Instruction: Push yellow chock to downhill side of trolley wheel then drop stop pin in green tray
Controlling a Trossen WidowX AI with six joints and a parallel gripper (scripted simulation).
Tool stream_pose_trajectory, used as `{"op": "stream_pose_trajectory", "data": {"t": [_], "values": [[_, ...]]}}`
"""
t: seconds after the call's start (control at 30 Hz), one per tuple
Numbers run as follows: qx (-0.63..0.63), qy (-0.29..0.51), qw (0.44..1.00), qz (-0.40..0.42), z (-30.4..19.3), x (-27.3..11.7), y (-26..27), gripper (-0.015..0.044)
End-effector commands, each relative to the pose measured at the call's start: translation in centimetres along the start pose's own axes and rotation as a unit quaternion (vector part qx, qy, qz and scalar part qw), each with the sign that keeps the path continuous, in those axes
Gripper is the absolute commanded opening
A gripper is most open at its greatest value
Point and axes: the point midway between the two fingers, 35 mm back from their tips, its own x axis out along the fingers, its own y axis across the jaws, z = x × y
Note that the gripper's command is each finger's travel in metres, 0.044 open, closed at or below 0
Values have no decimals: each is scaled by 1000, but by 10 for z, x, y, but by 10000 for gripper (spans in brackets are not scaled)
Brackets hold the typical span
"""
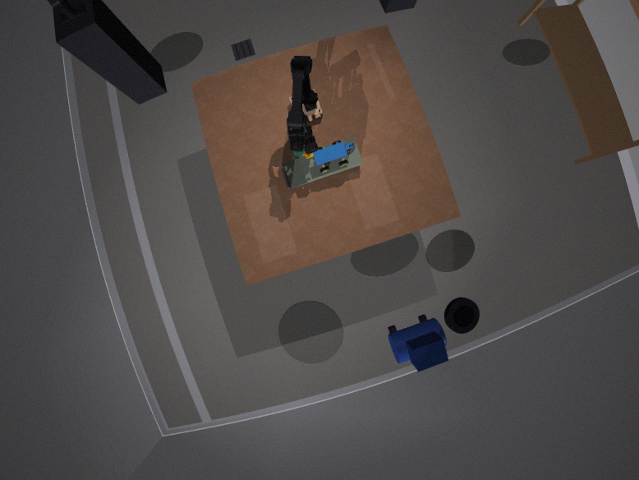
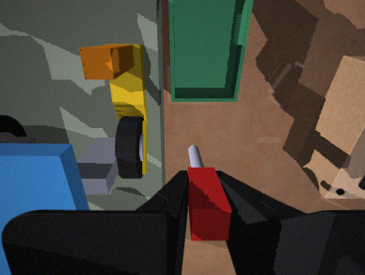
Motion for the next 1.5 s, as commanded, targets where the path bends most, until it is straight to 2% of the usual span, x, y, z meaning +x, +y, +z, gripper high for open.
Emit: {"op": "stream_pose_trajectory", "data": {"t": [0.0, 0.27, 0.5, 0.97, 1.47], "values": [[-2, -2, 1000, 0, 15, -3, 0, 0], [-2, -3, 1000, 0, 48, -8, -2, 0], [18, -7, 1000, 1, 51, -8, -2, 0], [230, -47, 972, 20, 48, -8, -3, 0], [443, -82, 891, 47, 44, -7, -3, 0]]}}
